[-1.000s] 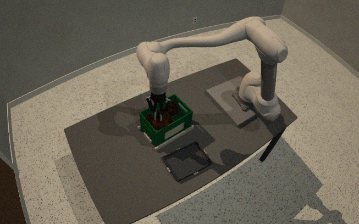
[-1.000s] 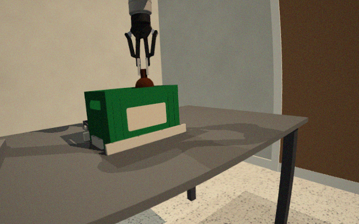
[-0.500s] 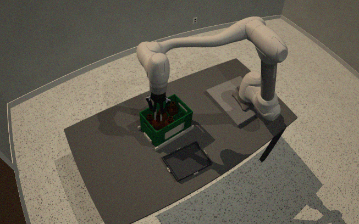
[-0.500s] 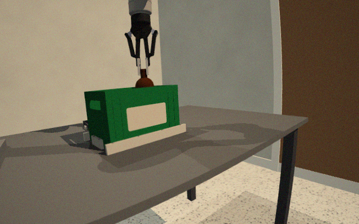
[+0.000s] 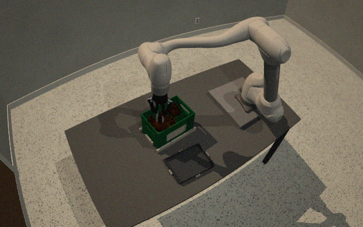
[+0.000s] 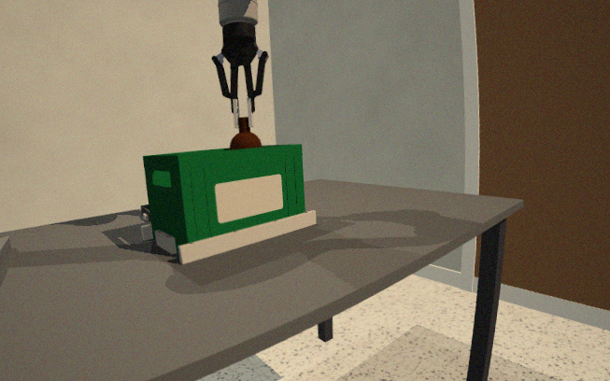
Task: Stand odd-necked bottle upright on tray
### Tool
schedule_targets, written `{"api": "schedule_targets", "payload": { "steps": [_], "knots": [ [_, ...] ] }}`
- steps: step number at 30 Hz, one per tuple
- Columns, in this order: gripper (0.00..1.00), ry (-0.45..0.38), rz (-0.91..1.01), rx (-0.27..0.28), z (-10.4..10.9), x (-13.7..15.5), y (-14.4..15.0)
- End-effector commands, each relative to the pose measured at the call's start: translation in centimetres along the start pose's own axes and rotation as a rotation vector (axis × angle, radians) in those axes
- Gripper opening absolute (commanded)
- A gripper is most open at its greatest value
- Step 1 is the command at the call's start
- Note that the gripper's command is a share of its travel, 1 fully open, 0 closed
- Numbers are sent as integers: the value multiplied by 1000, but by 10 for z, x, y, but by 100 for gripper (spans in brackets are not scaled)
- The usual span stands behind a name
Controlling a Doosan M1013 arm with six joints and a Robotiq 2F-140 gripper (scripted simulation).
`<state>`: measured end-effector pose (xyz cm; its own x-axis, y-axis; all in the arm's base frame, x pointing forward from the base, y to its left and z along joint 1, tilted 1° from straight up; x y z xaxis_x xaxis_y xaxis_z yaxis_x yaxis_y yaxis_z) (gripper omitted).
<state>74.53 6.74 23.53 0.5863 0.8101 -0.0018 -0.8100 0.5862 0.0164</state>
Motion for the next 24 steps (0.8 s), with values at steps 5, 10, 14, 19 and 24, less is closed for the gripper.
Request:
{"api": "schedule_targets", "payload": {
  "steps": [5,10,14,19,24],
  "knots": [
    [0,0,0,0,0,0,0],
    [0,0,0,0,0,0,0],
    [0,0,0,0,1,0,0],
    [0,0,0,0,2,0,0],
    [0,0,0,0,5,0,0]
  ]
}}
Point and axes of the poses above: the point where the finger pads meet when closed, its own z axis back along the fingers, its own y axis across the jaws, x = y × z, the point moved 2 cm from there along z, back along the fingers, and after that the axes turned 5 degrees about -z, right-handed, at the moved point
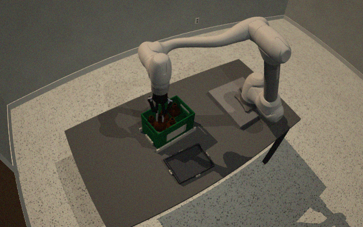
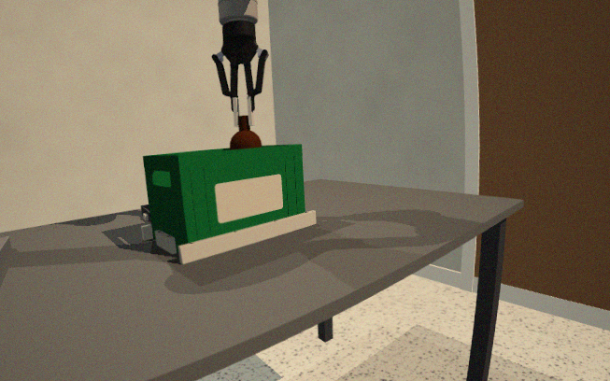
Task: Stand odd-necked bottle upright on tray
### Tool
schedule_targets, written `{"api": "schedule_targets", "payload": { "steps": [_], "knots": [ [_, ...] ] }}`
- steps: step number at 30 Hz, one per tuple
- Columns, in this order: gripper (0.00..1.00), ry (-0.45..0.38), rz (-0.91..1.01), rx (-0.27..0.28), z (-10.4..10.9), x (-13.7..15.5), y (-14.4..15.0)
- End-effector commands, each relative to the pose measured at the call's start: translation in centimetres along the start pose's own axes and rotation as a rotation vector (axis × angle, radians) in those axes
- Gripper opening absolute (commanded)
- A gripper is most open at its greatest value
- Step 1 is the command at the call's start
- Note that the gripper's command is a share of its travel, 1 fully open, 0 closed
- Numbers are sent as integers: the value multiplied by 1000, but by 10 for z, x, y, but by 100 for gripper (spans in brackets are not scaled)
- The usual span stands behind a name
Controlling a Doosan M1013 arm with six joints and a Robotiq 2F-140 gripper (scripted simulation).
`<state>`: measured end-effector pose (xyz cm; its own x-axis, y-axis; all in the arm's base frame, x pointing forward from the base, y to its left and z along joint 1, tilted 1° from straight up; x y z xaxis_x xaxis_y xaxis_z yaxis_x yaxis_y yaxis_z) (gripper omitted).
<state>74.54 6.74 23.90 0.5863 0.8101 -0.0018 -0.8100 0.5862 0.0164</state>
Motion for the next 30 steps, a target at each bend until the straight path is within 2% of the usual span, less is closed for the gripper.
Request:
{"api": "schedule_targets", "payload": {
  "steps": [1,30],
  "knots": [
    [0,0,0,0,2,0,0],
    [0,0,0,0,30,0,0]
  ]
}}
Point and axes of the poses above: the point where the finger pads meet when closed, its own z axis back along the fingers, its own y axis across the jaws, x = y × z, the point moved 2 cm from there along z, back along the fingers, and after that the axes turned 5 degrees about -z, right-handed, at the moved point
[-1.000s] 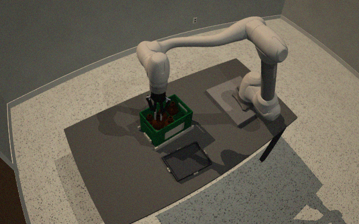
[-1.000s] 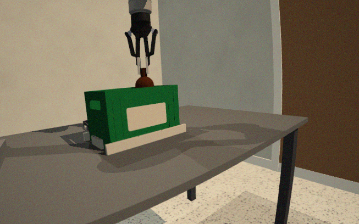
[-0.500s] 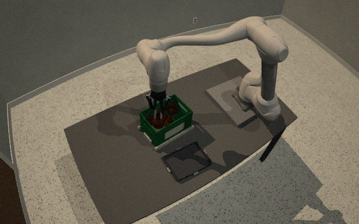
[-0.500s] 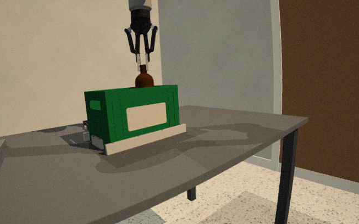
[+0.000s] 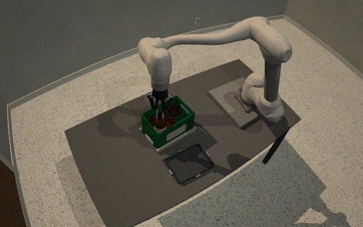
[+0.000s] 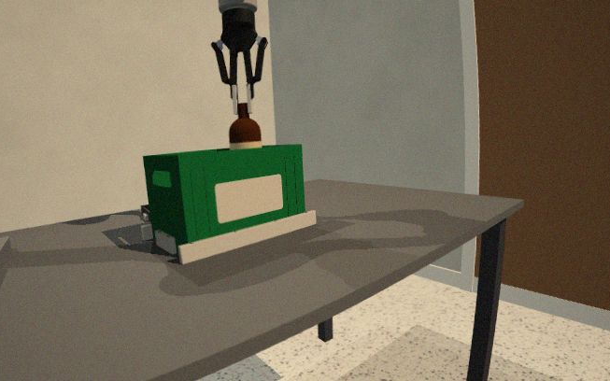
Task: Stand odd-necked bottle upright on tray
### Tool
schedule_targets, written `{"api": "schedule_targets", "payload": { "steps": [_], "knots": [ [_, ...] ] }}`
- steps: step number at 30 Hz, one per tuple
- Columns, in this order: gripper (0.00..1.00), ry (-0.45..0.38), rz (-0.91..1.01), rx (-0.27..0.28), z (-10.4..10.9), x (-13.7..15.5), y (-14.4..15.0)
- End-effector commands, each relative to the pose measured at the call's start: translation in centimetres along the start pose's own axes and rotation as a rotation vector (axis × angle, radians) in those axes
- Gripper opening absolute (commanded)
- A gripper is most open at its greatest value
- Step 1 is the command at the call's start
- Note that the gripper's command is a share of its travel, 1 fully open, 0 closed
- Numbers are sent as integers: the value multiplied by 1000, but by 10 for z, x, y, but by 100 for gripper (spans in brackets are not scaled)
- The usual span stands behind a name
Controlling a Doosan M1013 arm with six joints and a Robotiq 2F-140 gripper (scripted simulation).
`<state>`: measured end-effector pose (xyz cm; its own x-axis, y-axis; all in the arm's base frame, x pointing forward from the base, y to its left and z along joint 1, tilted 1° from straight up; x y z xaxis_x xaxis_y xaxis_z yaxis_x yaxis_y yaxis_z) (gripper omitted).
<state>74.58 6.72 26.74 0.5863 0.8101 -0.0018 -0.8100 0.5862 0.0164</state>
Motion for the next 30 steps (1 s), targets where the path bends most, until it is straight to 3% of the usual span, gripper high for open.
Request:
{"api": "schedule_targets", "payload": {
  "steps": [1,30],
  "knots": [
    [0,0,0,0,2,0,0],
    [0,0,0,0,8,0,0]
  ]
}}
Point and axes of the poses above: the point where the finger pads meet when closed, its own z axis back along the fingers, its own y axis across the jaws, x = y × z, the point moved 2 cm from there along z, back along the fingers, and after that the axes turned 5 degrees about -z, right-handed, at the moved point
